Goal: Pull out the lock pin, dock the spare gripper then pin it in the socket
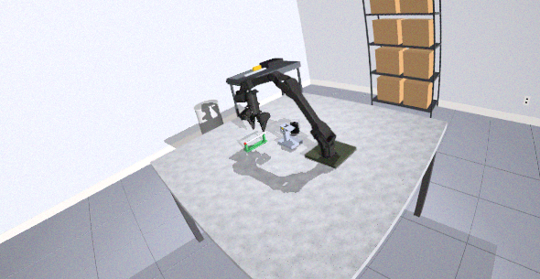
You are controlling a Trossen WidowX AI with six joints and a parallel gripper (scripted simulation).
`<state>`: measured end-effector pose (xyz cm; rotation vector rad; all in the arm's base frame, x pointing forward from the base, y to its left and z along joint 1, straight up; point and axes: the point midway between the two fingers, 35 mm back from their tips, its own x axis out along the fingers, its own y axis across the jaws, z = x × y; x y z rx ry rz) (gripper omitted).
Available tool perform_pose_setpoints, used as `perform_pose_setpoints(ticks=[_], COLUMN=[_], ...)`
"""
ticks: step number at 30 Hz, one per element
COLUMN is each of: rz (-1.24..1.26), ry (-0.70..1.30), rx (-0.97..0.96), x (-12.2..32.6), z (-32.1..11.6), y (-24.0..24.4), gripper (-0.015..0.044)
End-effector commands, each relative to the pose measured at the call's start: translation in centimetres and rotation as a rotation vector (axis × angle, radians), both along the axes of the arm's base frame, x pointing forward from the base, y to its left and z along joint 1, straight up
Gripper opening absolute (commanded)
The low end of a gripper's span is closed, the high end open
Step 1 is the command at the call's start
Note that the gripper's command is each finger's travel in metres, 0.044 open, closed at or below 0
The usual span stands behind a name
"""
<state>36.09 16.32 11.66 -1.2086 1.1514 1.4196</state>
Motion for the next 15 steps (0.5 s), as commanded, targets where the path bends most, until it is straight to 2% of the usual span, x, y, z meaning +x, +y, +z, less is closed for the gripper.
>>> perform_pose_setpoints(ticks=[1, 9, 15], rz=[0.0, -0.001, -0.015], ry=[-0.001, 0.004, -0.08], rx=[0.0, -0.002, 0.036], x=[0.0, -0.3, -0.6], z=[1.1, 2.2, 6.6], y=[0.0, -0.1, -0.2], gripper=[0.044, 0.044, 0.044])
